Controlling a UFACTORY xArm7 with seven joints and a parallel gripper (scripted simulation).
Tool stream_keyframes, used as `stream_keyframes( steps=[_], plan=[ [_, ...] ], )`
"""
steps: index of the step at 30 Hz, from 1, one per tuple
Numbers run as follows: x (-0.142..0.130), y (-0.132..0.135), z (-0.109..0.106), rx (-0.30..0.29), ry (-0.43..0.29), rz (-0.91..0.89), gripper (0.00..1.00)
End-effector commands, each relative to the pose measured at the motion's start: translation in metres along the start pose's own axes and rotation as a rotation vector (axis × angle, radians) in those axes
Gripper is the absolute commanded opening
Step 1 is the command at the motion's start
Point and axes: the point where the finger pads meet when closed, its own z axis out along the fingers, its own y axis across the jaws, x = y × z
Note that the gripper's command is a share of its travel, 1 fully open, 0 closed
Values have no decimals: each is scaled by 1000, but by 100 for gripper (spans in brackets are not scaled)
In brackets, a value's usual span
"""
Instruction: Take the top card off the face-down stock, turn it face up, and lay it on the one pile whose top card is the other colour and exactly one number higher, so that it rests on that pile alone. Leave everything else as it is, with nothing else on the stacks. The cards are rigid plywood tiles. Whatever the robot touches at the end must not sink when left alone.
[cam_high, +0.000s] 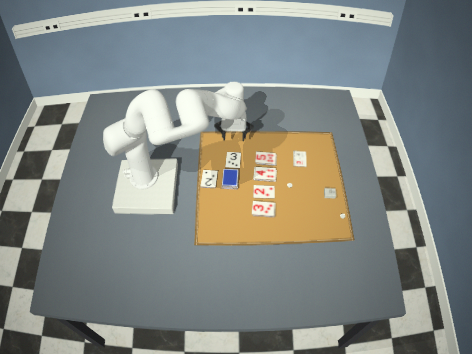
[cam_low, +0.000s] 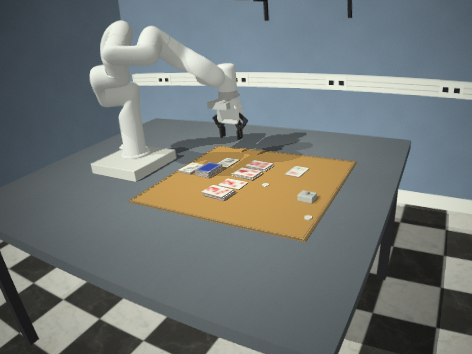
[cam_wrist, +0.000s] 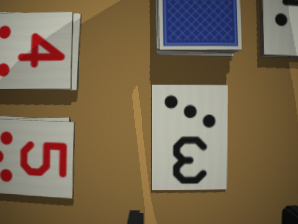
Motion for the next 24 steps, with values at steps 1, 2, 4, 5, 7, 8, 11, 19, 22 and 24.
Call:
stream_keyframes(
  steps=[1,2,4,5,7,8,11,19,22,24],
  plan=[
    [-1,-1,-1,3,-1,0,87],
    [-1,-1,-1,3,-1,0,87],
    [0,-1,-1,3,-1,0,87],
    [3,-1,1,3,-1,1,87],
    [17,-2,9,4,0,4,87],
    [17,-2,9,4,0,4,87],
    [34,-1,19,4,-1,7,87],
    [43,0,25,3,-1,8,87],
    [43,0,27,3,-1,8,87],
    [43,0,28,3,-1,8,87]
  ],
)
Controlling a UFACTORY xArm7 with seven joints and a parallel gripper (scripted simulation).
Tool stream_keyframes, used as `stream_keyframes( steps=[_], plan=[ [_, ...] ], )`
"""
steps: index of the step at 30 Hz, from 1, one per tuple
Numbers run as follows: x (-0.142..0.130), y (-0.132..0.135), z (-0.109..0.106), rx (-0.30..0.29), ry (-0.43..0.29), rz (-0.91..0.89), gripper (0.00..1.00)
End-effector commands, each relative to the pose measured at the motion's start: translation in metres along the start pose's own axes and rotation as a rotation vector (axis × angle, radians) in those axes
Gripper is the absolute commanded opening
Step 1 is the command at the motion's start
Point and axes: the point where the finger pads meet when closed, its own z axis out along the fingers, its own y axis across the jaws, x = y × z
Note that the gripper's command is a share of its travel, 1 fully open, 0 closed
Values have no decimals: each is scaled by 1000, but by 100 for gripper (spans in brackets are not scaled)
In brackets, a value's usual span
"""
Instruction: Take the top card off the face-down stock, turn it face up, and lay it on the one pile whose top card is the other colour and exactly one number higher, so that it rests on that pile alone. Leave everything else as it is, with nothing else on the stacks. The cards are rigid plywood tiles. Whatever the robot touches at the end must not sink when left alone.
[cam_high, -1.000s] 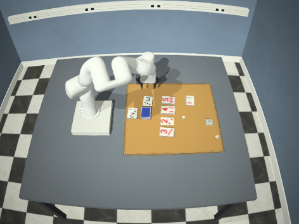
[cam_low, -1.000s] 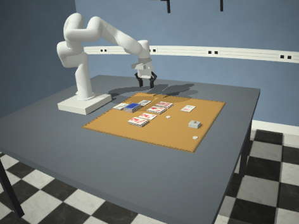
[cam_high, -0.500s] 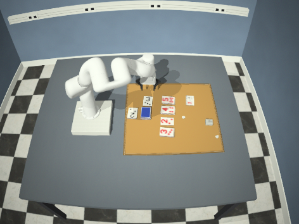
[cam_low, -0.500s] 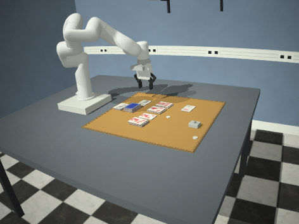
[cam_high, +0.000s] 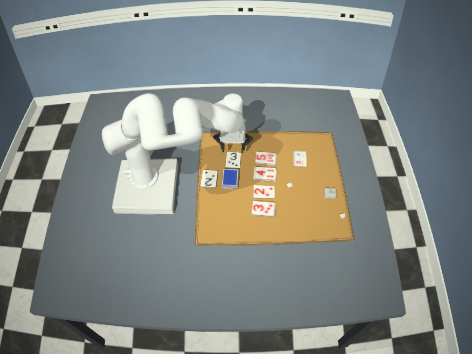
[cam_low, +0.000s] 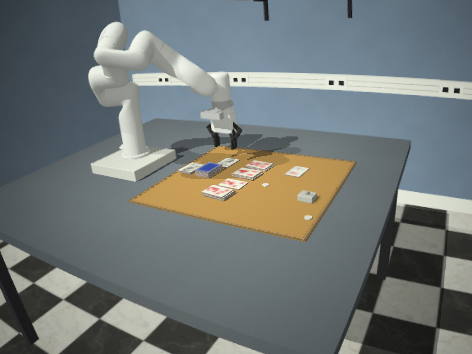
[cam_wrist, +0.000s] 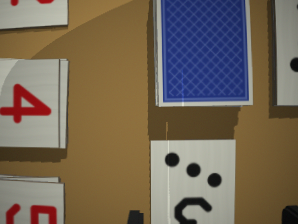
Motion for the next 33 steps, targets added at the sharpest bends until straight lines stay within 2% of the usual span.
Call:
stream_keyframes(
  steps=[1,33],
  plan=[
    [0,-1,1,2,0,1,87],
    [0,-1,50,2,-1,1,87]
  ],
)
